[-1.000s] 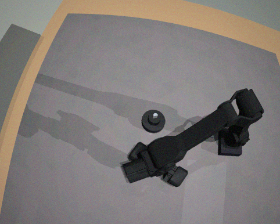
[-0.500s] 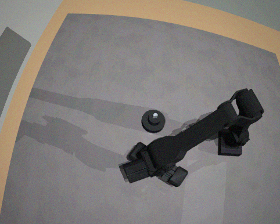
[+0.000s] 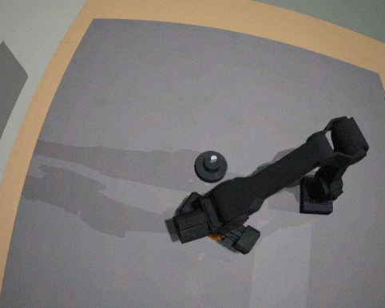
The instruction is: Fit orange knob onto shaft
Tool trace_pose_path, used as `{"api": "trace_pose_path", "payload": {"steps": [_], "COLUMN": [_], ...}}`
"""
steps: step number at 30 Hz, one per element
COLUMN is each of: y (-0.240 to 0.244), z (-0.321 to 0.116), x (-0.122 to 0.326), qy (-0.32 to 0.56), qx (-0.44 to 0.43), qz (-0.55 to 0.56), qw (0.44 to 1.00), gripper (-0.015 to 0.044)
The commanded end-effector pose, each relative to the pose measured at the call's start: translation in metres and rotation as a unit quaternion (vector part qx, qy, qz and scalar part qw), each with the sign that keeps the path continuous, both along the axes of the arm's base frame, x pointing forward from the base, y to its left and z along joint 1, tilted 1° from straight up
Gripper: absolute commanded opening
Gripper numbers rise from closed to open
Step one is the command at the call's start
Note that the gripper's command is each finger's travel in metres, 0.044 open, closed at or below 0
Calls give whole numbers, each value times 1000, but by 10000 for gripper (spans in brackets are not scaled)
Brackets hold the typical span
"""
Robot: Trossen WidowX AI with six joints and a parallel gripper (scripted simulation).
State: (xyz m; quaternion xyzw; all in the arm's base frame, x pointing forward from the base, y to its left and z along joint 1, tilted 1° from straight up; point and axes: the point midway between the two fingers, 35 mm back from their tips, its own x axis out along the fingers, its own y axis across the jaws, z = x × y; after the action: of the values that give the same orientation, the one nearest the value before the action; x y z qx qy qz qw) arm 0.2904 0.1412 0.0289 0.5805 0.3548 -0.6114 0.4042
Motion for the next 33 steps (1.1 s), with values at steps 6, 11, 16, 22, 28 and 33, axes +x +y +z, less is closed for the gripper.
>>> {"api": "trace_pose_path", "payload": {"steps": [6, 11, 16, 22, 28, 33], "y": [-8, -12, -17, -23, -29, -34], "z": [6, 8, 10, 12, 13, 13], "x": [-4, -6, -8, -11, -13, -16], "qy": [-33, -50, -68, -89, -110, -128], "qx": [72, 110, 149, 195, 240, 278], "qz": [4, 5, 7, 9, 10, 12], "qw": [997, 993, 986, 977, 964, 952], "gripper": [180, 180, 180, 180, 180, 180]}}
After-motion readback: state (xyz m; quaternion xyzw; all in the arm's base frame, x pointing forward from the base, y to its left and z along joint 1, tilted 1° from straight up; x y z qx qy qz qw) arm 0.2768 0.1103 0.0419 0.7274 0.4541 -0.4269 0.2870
